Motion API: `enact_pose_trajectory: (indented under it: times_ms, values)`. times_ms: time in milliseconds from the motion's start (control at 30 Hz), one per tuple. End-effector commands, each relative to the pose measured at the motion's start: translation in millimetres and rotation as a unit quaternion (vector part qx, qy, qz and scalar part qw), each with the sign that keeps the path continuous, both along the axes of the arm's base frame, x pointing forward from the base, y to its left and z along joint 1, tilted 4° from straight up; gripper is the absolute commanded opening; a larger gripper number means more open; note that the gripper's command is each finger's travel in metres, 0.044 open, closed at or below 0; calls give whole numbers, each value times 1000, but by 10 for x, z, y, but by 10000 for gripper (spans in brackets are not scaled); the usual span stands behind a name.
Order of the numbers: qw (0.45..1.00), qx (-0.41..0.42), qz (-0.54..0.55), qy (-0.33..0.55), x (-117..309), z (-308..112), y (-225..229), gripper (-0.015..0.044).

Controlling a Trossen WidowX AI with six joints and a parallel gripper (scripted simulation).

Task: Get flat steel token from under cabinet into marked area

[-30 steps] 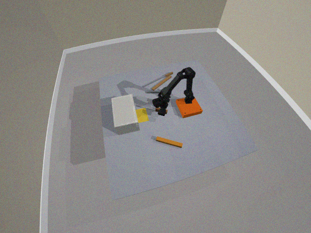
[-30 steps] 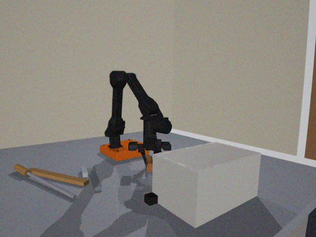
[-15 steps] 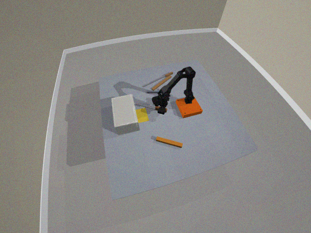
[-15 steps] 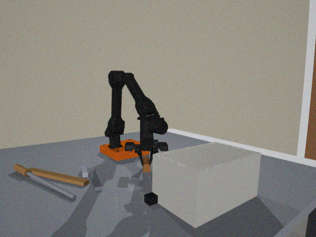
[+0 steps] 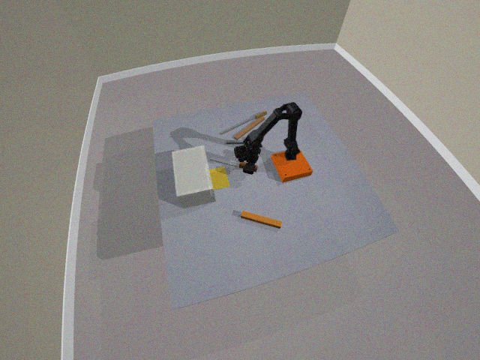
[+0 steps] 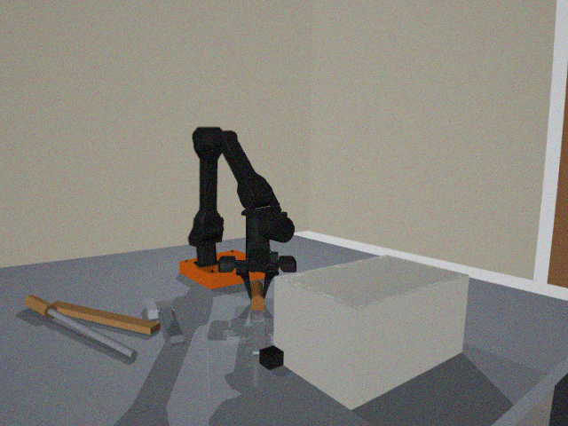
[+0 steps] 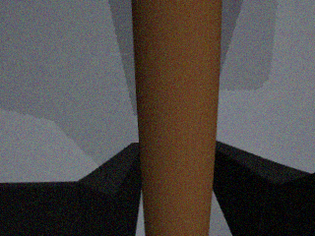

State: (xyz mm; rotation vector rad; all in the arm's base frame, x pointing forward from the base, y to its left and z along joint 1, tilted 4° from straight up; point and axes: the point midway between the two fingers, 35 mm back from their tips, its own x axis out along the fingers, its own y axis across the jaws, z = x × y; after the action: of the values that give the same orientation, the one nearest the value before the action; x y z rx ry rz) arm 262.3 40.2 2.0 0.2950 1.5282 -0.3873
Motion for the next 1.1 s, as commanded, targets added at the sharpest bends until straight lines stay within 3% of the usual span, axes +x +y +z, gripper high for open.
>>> enact_pose_trajectory:
  times_ms: [0, 1067]
  values:
    - [1000, -1, -1, -1, -3, 7, -57, 0]
    - [1000, -3, -1, -1, -7, 28, -393, 0]
